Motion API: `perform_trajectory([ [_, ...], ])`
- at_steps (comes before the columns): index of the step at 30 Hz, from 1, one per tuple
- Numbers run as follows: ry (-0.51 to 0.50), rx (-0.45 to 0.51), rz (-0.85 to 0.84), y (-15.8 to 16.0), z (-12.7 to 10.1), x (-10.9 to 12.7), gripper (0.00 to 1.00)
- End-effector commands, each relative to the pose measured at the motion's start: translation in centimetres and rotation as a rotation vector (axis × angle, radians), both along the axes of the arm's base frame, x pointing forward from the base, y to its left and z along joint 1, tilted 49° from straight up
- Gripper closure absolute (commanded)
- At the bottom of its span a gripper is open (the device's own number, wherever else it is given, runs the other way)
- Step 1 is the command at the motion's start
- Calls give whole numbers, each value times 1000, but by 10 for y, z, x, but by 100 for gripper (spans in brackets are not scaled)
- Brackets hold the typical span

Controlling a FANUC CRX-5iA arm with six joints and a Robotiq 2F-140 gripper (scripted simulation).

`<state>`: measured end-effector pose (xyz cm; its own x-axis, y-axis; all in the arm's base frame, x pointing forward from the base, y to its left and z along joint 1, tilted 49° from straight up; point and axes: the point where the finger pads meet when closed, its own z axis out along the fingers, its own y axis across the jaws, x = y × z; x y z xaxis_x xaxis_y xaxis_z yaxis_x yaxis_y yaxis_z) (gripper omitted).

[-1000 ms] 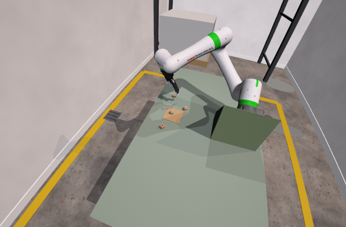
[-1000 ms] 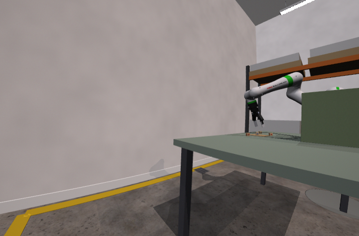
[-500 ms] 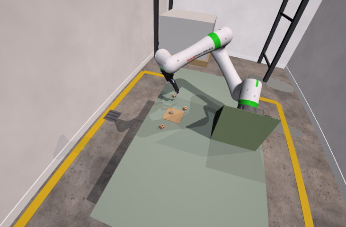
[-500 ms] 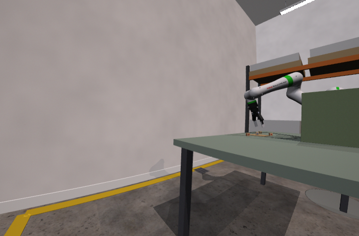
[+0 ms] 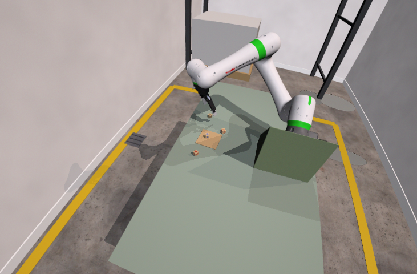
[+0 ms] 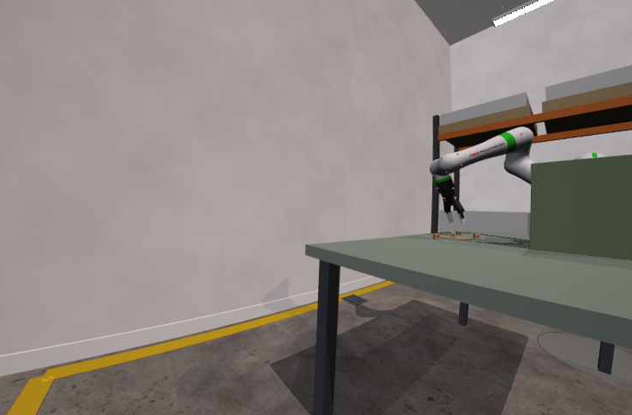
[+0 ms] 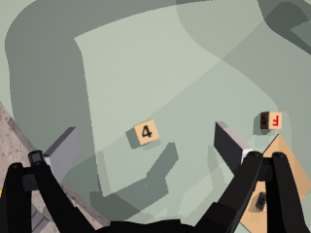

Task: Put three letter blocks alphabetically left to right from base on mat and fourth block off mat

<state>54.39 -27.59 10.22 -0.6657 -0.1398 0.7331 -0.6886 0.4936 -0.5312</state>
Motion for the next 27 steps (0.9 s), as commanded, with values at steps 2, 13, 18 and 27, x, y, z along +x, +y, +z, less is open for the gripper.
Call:
perform_trajectory([
  [2,0,0,0,0,0,0,0],
  [13,-86,58,51,52,-8,-28,0],
  [18,-163,120,88,94,-19,-65,0],
  [27,-248,200,117,133,-39,-118,0],
])
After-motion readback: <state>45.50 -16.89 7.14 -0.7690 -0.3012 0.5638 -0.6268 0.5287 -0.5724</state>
